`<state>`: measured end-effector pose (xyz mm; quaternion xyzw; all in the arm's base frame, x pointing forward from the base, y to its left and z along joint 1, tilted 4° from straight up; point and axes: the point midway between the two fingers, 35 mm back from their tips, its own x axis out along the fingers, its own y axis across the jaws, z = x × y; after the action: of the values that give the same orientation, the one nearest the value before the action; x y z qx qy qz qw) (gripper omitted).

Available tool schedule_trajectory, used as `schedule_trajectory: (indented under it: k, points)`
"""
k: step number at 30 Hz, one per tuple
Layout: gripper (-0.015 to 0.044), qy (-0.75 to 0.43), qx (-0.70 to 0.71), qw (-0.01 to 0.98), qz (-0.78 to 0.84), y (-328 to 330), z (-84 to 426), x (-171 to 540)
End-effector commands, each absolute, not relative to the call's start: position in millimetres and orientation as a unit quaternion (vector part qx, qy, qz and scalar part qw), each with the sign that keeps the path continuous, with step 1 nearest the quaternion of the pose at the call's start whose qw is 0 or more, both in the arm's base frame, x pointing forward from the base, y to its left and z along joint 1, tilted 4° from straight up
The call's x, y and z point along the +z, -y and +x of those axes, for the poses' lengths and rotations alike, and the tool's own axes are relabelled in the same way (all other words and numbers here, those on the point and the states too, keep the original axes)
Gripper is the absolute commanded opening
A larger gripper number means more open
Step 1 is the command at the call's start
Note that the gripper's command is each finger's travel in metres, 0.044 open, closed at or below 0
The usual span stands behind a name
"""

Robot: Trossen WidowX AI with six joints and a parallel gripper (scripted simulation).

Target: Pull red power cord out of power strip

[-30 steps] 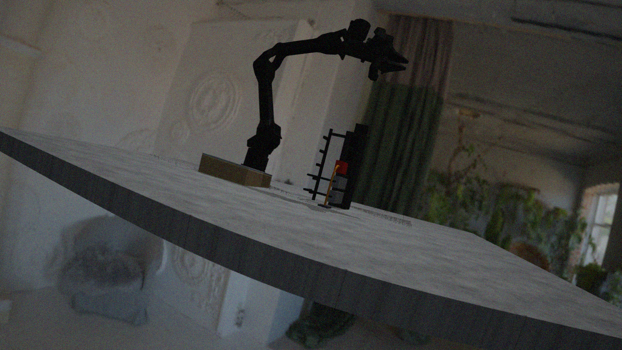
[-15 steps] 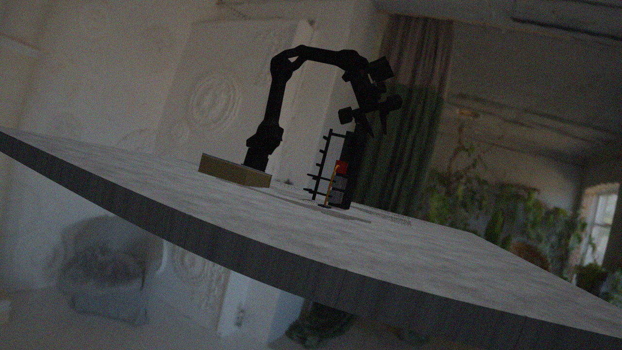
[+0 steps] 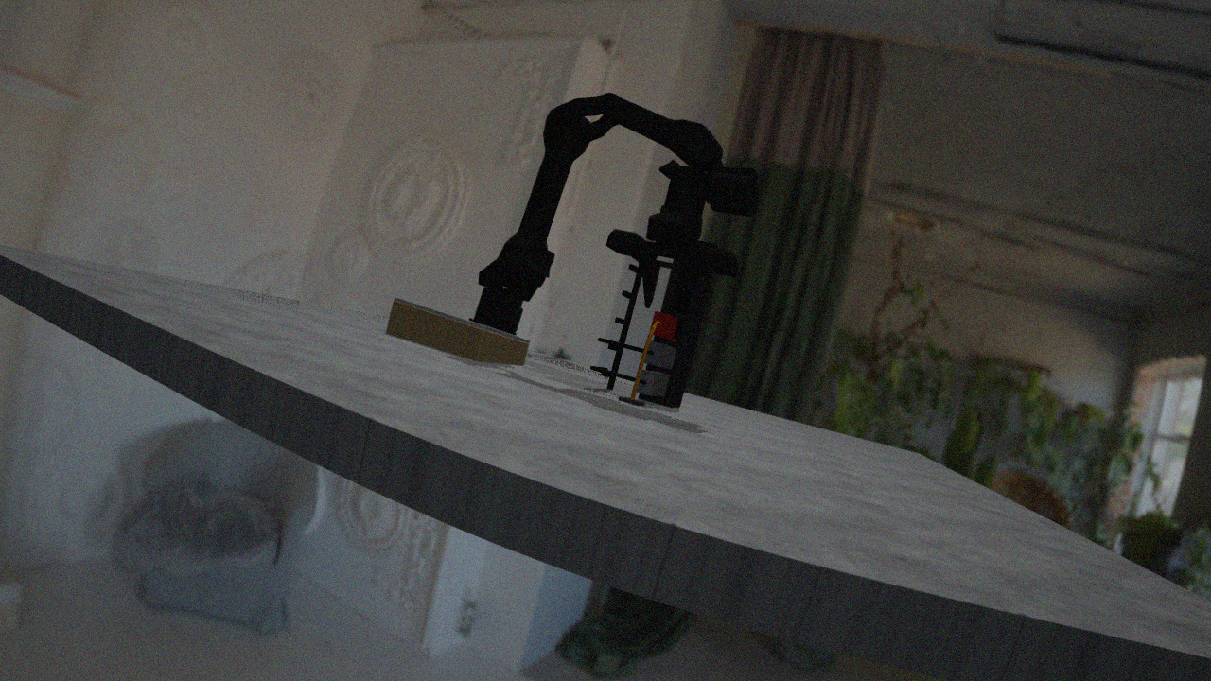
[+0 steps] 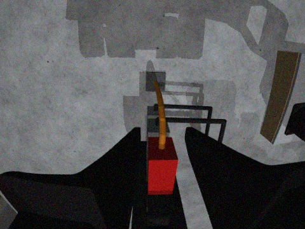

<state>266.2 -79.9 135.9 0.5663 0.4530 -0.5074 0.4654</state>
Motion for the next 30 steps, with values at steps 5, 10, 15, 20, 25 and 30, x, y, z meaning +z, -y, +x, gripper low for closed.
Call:
schedule_trajectory:
  k: [5,10,15,20,25,30]
  points:
    - [0.0160,-0.452,-0.511,0.462,0.566,71.1,267.3,136.3]
    - [0.0160,-0.453,-0.510,0.462,0.567,63.1,268.5,136.7]
    - [0.0160,-0.453,-0.510,0.462,0.567,55.0,269.5,137.1]
    - [0.0160,-0.453,-0.510,0.462,0.567,46.9,270.3,137.5]
    - [0.0160,-0.453,-0.510,0.462,0.567,41.6,270.7,137.5]
    - [0.0160,-0.453,-0.510,0.462,0.567,41.3,271.0,133.1]
